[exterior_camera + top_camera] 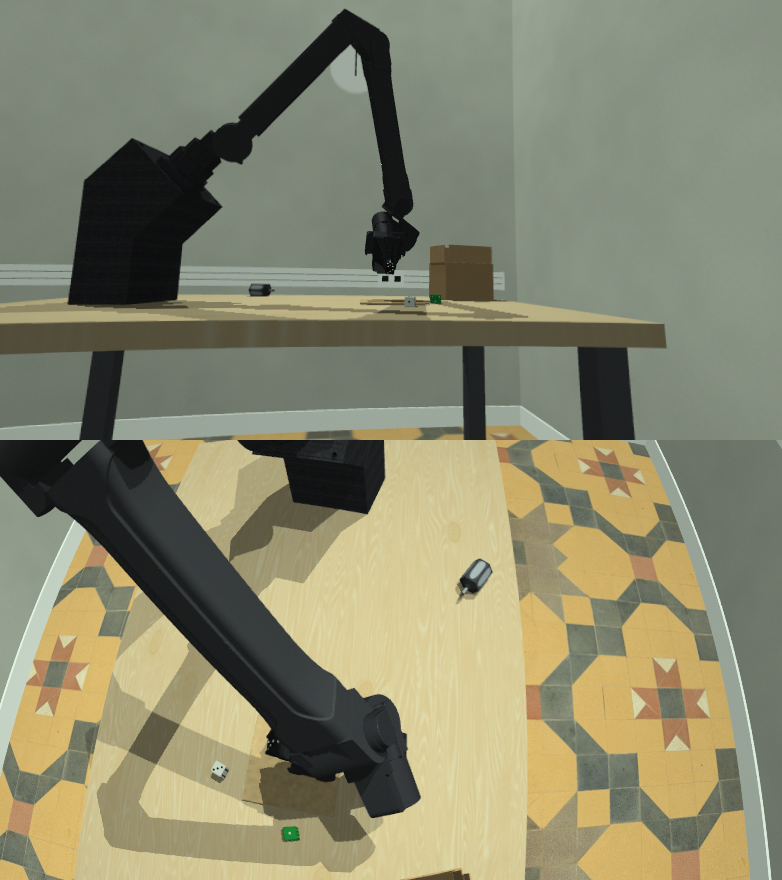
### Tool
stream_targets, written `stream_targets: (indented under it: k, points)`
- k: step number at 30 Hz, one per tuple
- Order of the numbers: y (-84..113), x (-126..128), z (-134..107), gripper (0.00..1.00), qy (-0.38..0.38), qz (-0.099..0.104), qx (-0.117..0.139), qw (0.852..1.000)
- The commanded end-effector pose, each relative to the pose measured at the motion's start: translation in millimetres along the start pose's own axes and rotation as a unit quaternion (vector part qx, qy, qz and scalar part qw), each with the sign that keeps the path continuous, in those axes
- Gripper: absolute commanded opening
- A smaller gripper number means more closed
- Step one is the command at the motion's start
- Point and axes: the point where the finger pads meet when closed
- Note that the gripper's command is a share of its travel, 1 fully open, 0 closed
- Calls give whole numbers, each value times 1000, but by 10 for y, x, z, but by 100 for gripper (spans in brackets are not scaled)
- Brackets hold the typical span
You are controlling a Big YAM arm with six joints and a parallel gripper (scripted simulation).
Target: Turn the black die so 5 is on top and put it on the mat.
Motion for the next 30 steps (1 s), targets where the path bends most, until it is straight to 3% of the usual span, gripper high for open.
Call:
stream_targets:
  k: [1, 13, 17, 18, 20, 30]
  points:
    - [-21, -188, 0, 15, -20, -4, -3, 1000]
    - [-324, -23, 370, 15, -7, -1, 0, 1000]
    - [-303, -109, 338, 15, -19, -5, -3, 1000]
    - [-216, -151, 360, 15, -23, -11, -12, 1000]
    - [-319, -5, 457, 15, -5, -4, -5, 1000]
    - [-303, -75, 372, 15, -13, -5, -5, 1000]
Point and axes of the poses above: the point where the finger pads meet when closed, its own y axis back along the fingers, its own x axis across the jaws, z = x × y, and after that the axes turned 14 degrees about -y, right-handed
